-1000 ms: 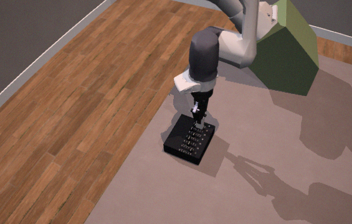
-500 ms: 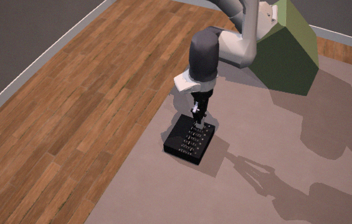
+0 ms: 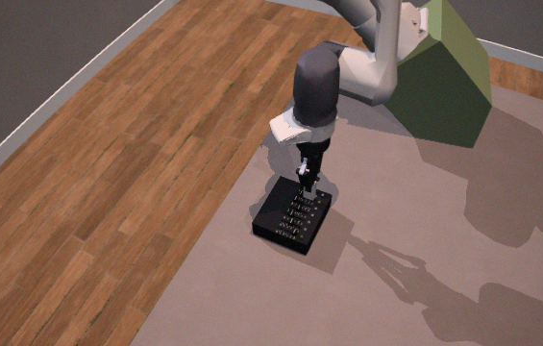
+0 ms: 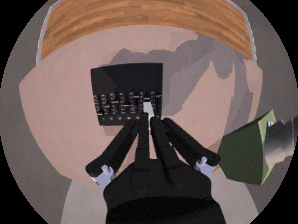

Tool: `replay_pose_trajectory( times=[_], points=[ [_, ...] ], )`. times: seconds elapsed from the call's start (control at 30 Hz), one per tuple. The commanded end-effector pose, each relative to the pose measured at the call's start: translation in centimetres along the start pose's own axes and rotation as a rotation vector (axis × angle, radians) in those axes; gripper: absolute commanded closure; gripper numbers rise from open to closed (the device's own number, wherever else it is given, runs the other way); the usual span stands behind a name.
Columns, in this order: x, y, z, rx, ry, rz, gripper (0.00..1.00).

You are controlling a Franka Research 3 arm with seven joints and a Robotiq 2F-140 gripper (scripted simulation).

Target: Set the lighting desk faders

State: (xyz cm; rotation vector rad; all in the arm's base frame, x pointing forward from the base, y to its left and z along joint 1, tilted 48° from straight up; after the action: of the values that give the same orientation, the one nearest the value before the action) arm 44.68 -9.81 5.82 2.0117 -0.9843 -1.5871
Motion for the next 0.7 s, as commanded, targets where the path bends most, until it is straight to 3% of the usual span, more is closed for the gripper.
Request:
replay_pose_trajectory(
  times=[0.0,0.2,0.67],
  points=[
    [0.0,-0.1,0.0,0.003,0.002,0.001,1.00],
    [-0.4,-0.1,0.0,0.003,0.002,0.001,1.00],
    [-3.7,-0.1,0.0,0.003,0.002,0.001,1.00]
  ],
)
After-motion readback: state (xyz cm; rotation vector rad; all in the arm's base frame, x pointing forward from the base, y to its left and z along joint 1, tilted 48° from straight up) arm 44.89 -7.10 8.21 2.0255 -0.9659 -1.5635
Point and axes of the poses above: the point where the finger pads meet when closed, its own x axis out along the fingers, its own z axis across the jaws, y = z × x, the point moved 7 cm from there along -x, back along the fingers, and after that the axes turned 13 degrees about x, right-handed, at the moved point
